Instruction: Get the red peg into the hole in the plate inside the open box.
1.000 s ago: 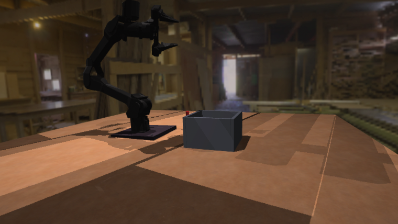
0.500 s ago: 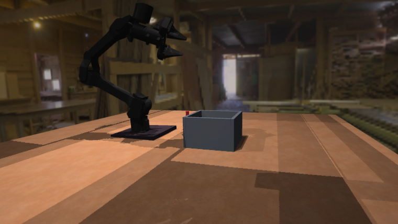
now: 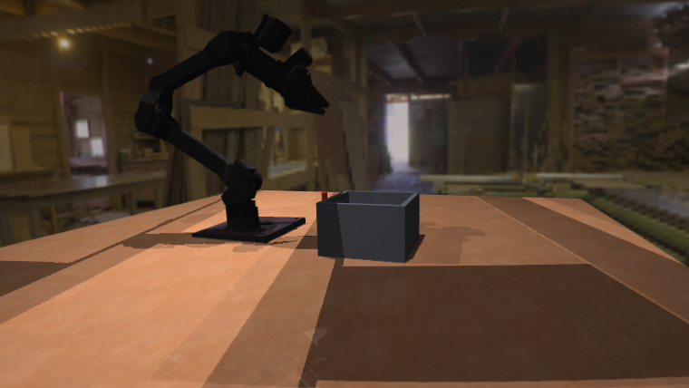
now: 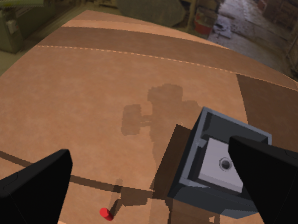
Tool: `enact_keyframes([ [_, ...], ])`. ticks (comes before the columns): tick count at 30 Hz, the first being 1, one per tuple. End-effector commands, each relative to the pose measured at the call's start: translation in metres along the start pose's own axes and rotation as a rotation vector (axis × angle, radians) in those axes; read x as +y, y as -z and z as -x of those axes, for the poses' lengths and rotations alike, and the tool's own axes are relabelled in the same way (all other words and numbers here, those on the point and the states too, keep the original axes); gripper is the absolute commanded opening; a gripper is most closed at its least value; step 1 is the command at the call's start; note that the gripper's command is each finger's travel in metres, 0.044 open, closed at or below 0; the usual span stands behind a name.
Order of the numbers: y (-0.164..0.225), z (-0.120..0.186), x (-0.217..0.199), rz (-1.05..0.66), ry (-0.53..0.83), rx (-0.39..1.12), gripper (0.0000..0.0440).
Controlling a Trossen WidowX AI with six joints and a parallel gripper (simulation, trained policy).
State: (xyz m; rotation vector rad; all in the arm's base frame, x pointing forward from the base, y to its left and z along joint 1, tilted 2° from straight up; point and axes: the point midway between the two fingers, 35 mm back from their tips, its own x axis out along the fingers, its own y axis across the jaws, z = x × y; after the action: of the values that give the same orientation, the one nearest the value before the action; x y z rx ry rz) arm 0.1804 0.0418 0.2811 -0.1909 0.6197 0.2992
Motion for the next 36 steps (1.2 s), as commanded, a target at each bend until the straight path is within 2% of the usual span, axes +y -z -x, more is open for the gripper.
enact_keyframes([
  [1, 0.011, -0.011, 0.003, -0.104, -0.005, 0.074, 0.0440],
  [17, 0.058, -0.051, 0.022, -0.534, 0.063, 0.398, 0.0440],
  [28, 0.095, -0.080, 0.039, -0.810, 0.220, 0.599, 0.0440],
  [36, 0.121, -0.108, 0.052, -0.999, 0.349, 0.661, 0.0440],
])
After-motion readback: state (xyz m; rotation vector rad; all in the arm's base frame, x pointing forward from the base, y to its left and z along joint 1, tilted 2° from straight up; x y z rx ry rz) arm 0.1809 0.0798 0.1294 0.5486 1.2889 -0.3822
